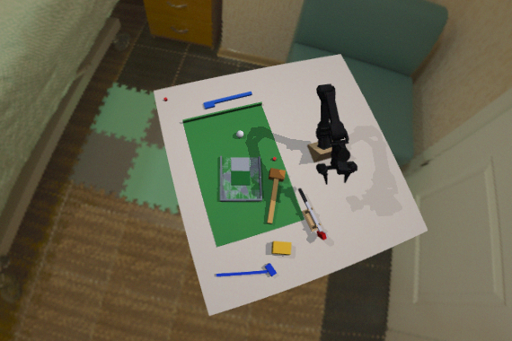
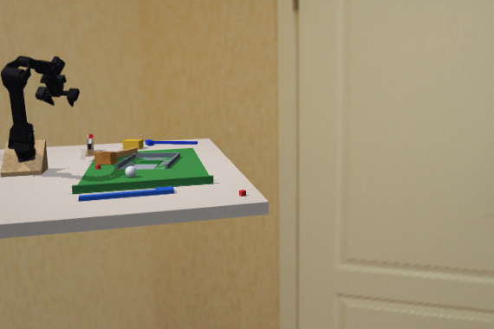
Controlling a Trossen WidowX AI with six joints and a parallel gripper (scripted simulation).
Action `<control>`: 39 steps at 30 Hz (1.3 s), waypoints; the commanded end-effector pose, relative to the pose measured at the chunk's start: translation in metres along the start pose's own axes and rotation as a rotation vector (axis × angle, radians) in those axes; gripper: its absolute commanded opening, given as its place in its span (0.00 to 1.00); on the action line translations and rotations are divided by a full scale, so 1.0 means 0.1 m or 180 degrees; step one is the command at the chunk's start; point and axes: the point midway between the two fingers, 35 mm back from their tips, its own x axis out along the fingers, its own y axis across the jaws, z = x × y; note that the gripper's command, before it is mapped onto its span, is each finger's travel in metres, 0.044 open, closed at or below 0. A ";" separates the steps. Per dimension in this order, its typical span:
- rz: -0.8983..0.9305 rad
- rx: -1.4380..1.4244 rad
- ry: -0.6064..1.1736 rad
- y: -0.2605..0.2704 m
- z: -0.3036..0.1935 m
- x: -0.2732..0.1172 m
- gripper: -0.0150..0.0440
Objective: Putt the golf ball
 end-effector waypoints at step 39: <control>0.0317 -0.1072 0.1750 -1.34 -1.28 1.37 1.00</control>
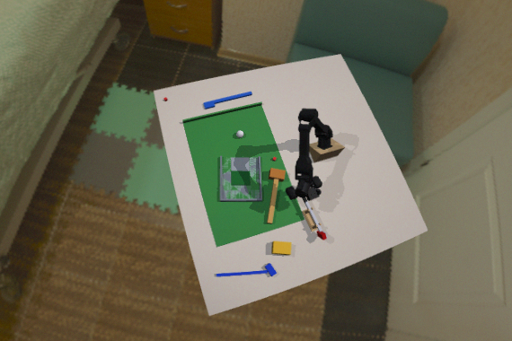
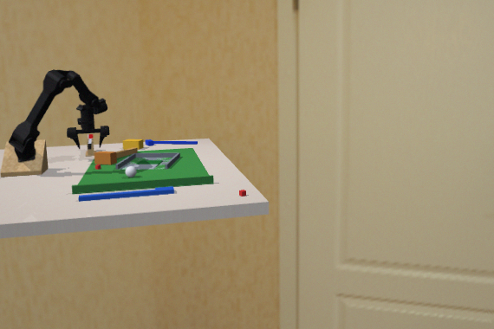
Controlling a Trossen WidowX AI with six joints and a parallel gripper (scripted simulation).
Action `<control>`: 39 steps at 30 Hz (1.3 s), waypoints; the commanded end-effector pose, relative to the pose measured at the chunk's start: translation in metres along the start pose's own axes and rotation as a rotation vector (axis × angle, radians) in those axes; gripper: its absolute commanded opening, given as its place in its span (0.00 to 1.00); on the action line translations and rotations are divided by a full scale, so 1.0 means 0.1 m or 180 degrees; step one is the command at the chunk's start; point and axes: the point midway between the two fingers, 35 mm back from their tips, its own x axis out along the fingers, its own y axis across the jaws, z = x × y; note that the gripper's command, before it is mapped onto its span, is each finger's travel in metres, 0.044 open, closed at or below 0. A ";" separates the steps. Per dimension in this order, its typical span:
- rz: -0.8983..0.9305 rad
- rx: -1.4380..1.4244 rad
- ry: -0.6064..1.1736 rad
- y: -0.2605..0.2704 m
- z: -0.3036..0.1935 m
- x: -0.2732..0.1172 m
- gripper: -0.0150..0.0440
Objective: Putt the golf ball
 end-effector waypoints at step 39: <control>-0.0013 0.0001 -0.0005 -0.01 -0.06 0.22 0.28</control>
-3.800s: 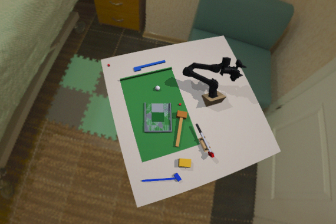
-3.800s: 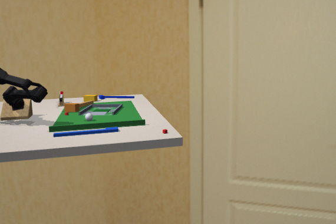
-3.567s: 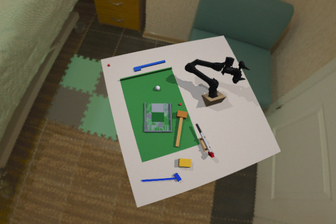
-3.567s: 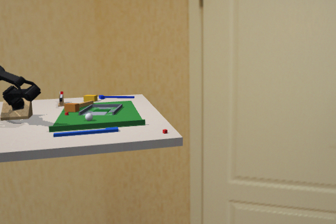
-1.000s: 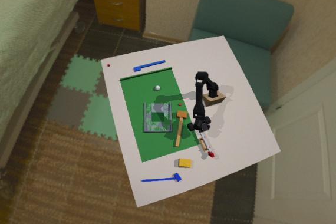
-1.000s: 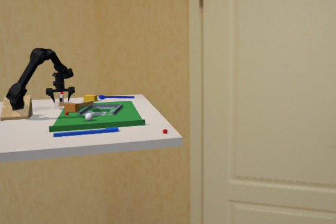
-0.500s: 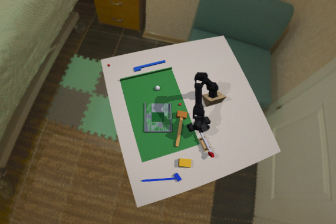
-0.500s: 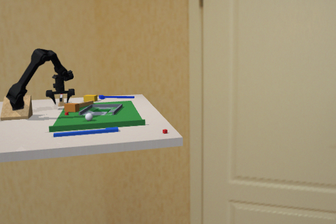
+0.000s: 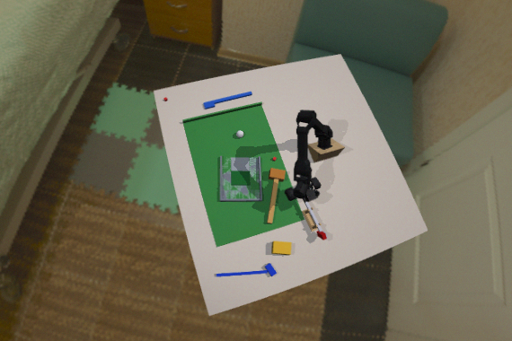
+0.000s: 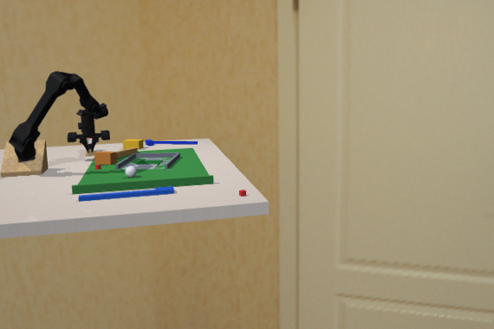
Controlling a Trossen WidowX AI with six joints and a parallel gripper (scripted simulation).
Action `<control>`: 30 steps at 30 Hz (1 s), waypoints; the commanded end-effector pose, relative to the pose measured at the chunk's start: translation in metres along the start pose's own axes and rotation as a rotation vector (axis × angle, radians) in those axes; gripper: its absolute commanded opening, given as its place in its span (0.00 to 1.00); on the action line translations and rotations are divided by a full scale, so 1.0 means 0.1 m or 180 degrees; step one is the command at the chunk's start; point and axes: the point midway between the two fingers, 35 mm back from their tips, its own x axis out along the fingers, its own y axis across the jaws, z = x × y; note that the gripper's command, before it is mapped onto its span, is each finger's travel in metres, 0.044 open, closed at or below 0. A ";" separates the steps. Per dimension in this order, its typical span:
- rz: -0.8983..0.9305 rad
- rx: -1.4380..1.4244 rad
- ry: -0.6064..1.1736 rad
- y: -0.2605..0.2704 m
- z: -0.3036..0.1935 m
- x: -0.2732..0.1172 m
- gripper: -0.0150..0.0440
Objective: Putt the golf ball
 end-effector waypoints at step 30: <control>-0.0055 0.0474 0.0036 -0.17 -0.07 -1.08 0.25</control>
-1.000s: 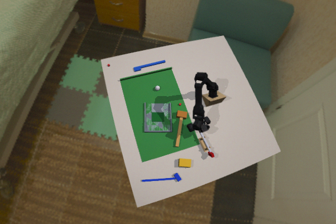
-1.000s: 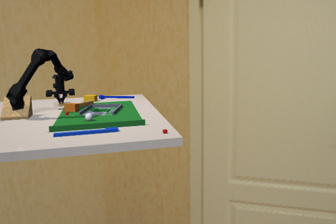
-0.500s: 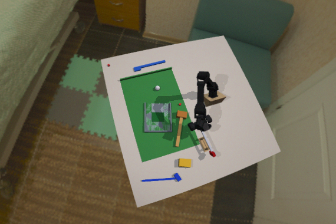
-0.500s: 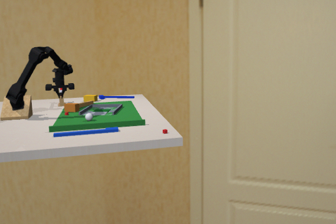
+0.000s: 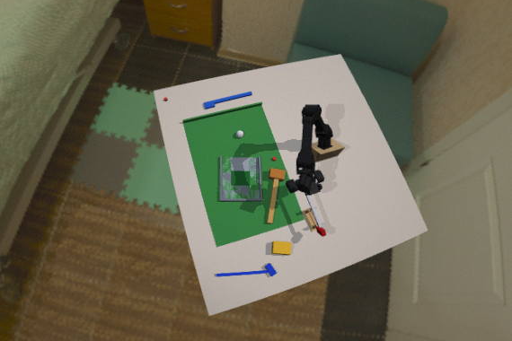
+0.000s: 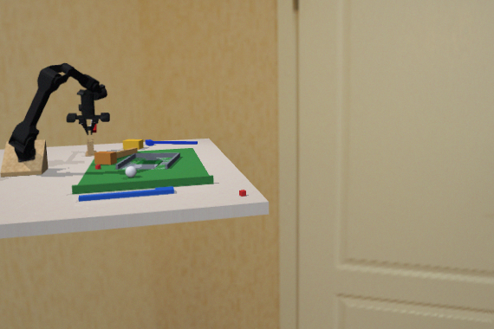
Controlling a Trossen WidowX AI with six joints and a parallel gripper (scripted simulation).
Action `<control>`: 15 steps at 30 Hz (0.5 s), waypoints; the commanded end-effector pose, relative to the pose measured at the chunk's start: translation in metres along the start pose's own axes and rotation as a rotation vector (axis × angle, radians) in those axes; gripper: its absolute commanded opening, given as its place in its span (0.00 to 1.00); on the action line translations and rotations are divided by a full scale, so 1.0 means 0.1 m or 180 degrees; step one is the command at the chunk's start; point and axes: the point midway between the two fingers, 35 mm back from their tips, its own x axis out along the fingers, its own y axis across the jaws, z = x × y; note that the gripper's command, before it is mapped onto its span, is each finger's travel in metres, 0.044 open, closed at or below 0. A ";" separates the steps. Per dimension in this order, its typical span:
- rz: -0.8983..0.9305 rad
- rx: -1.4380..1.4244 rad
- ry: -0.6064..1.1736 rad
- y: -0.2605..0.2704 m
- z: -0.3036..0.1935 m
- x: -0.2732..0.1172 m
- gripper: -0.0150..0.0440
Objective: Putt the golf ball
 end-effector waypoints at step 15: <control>-0.0201 0.1676 -0.0042 -0.45 -1.13 -0.58 0.25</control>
